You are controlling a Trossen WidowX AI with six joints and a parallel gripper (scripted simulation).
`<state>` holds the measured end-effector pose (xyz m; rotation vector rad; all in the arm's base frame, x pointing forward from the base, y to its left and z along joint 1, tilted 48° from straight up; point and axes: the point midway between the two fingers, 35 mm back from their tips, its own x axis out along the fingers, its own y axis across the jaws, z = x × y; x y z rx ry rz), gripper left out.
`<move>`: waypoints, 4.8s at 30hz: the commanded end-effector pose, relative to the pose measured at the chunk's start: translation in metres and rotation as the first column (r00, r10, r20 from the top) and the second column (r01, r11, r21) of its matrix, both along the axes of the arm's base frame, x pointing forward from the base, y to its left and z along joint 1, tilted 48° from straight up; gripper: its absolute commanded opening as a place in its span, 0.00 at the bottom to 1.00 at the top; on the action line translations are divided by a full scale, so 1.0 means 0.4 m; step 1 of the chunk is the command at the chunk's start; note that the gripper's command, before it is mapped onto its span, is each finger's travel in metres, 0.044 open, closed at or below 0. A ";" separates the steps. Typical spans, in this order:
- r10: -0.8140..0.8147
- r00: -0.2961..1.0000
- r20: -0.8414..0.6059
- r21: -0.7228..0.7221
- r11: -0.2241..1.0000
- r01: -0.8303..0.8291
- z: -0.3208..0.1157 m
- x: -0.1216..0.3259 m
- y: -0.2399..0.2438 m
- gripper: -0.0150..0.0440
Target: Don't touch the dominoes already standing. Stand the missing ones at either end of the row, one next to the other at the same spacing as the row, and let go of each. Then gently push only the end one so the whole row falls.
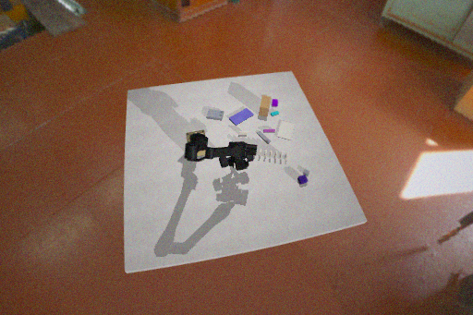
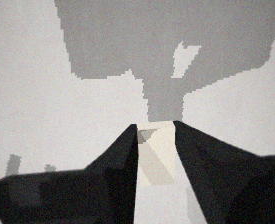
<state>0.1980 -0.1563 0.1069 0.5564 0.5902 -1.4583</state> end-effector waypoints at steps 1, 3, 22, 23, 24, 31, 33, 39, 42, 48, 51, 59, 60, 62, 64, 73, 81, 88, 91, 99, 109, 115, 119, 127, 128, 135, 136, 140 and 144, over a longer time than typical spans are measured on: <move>0.000 1.000 0.018 -0.007 1.000 0.000 0.056 -0.003 0.050 0.44; 0.000 1.000 0.018 -0.006 1.000 0.000 0.080 -0.007 0.078 0.44; 0.132 0.986 -0.103 0.001 0.991 -0.132 0.227 -0.022 0.236 0.44; 0.184 0.969 -0.165 0.008 0.983 -0.186 0.232 -0.017 0.232 0.44; 0.236 0.945 -0.225 0.017 0.971 -0.238 0.237 -0.011 0.228 0.44; 0.535 0.610 -0.584 0.170 0.816 -0.552 0.275 0.024 0.198 0.44; 0.590 0.470 -0.656 0.236 0.752 -0.615 0.286 0.033 0.189 0.44; 0.651 0.012 -0.759 0.459 0.549 -0.698 0.318 0.059 0.159 0.44; 0.648 -0.053 -0.760 0.492 0.520 -0.698 0.322 0.062 0.156 0.44; 0.648 -0.053 -0.760 0.492 0.520 -0.698 0.322 0.062 0.156 0.44; 0.648 -0.053 -0.760 0.492 0.520 -0.698 0.322 0.062 0.156 0.44; 0.651 -0.051 -0.757 0.494 0.519 -0.698 0.320 0.062 0.155 0.44; 0.661 -0.047 -0.749 0.498 0.516 -0.697 0.315 0.061 0.154 0.44; 0.694 -0.032 -0.720 0.515 0.502 -0.695 0.298 0.057 0.151 0.44; 0.728 -0.015 -0.686 0.530 0.485 -0.696 0.280 0.054 0.148 0.44; 0.850 0.054 -0.525 0.561 0.392 -0.729 0.209 0.054 0.138 0.44; 0.919 0.095 -0.384 0.531 0.303 -0.791 0.165 0.066 0.131 0.44; 0.955 0.107 -0.276 0.461 0.229 -0.857 0.142 0.083 0.123 0.44; 0.965 0.106 -0.238 0.421 0.201 -0.885 0.137 0.090 0.117 0.44; 0.983 0.082 -0.167 0.288 0.128 -0.949 0.134 0.107 0.101 0.44; 0.987 0.018 -0.158 0.088 0.033 -0.996 0.153 0.118 0.077 0.44; 0.983 -0.013 -0.182 -0.044 -0.022 -0.999 0.171 0.119 0.063 0.44; 0.976 -0.034 -0.214 -0.128 -0.062 -0.990 0.185 0.115 0.055 0.44; 0.948 -0.066 -0.310 -0.277 -0.156 -0.948 0.215 0.097 0.044 0.44; 0.943 -0.069 -0.325 -0.293 -0.169 -0.941 0.219 0.094 0.044 0.44; 0.895 -0.082 -0.439 -0.385 -0.269 -0.883 0.243 0.066 0.044 0.44; 0.886 -0.083 -0.456 -0.395 -0.285 -0.874 0.246 0.062 0.045 0.44; 0.845 -0.084 -0.529 -0.425 -0.349 -0.835 0.257 0.042 0.051 0.44; 0.794 -0.081 -0.602 -0.441 -0.416 -0.795 0.265 0.021 0.060 0.44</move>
